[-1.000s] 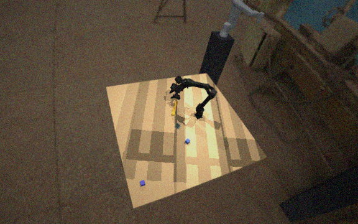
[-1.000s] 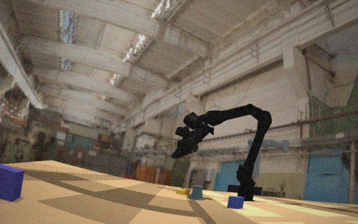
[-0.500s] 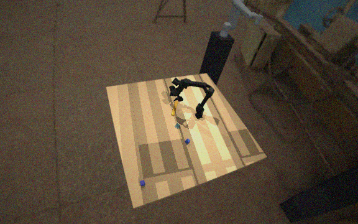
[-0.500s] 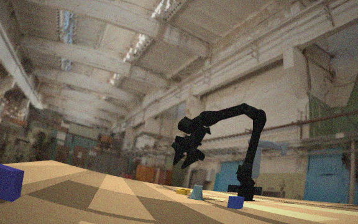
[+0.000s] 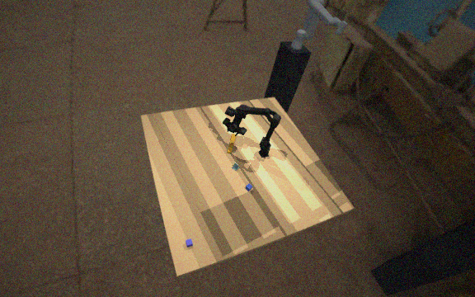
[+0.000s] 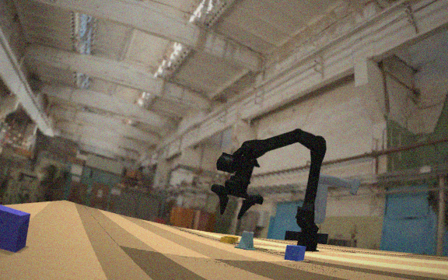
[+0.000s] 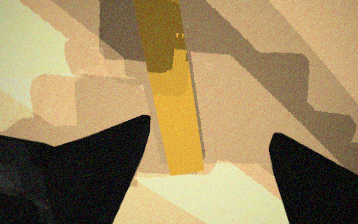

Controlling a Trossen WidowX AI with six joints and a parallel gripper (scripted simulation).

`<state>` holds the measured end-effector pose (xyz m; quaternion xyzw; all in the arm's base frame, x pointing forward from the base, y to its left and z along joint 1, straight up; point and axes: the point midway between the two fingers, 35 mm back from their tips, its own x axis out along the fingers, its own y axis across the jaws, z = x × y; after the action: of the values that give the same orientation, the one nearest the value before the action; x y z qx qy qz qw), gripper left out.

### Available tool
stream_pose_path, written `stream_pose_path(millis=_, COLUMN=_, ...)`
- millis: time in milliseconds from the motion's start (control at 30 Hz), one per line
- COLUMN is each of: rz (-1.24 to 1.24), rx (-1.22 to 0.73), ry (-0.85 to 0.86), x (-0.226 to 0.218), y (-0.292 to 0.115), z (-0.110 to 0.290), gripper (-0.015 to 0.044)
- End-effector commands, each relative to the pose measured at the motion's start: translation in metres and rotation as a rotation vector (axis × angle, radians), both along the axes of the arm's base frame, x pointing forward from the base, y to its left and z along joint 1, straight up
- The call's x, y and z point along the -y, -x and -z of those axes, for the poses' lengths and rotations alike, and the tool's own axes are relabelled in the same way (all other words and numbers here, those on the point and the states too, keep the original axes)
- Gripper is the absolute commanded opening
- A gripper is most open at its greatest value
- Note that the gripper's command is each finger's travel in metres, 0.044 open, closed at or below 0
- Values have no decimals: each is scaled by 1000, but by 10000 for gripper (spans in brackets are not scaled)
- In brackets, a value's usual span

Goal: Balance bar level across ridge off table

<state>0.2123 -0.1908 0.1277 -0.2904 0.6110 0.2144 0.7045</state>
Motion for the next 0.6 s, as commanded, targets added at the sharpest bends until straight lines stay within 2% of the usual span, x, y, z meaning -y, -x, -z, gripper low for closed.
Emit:
stream_pose_path(millis=0, rz=-120, rx=-76, ry=-6, x=-3, y=5, z=7, gripper=315)
stream_pose_path(millis=167, rz=-260, rx=-152, ry=-14, x=-6, y=12, z=11, gripper=315)
stream_pose_path(millis=400, rz=-266, rx=-155, ry=-14, x=-6, y=12, z=15, gripper=315)
stream_pose_path(millis=567, rz=-266, rx=-155, ry=-14, x=-5, y=11, z=39, gripper=315)
